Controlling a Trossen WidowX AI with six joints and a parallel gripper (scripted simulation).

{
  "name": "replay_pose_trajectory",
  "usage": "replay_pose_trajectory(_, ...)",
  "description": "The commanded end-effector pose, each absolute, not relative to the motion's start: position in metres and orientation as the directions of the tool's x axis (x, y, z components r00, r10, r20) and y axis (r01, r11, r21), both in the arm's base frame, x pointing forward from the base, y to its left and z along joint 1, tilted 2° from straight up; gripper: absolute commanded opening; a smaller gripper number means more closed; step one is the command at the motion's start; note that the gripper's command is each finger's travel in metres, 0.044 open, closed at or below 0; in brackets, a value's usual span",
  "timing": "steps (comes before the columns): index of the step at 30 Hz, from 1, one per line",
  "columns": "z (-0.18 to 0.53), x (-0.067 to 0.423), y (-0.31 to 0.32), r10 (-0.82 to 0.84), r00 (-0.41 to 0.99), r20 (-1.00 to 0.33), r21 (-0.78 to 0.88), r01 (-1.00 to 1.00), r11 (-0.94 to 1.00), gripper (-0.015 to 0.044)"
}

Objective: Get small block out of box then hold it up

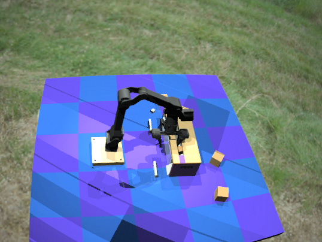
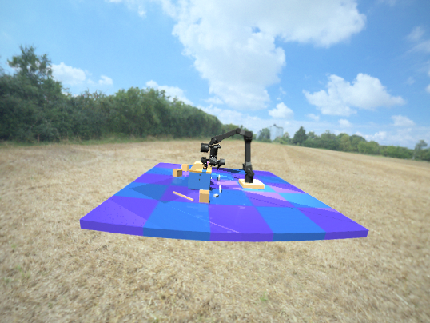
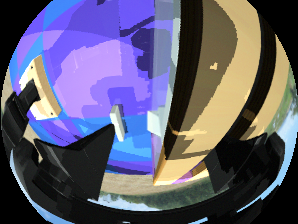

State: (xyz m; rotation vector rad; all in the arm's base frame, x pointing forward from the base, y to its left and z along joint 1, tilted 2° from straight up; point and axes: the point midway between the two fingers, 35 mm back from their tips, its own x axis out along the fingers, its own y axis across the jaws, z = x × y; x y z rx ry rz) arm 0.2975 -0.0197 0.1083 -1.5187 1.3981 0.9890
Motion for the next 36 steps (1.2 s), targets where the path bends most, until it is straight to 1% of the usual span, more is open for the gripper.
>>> replay_pose_trajectory(1, 0.109, 0.297, -0.025, -0.349, 0.075, -0.934, -0.065, -0.997, -0.042, 0.04)
replay_pose_trajectory(36, 0.11, 0.299, -0.06, -0.352, 0.075, -0.933, -0.065, -0.997, -0.042, 0.04)
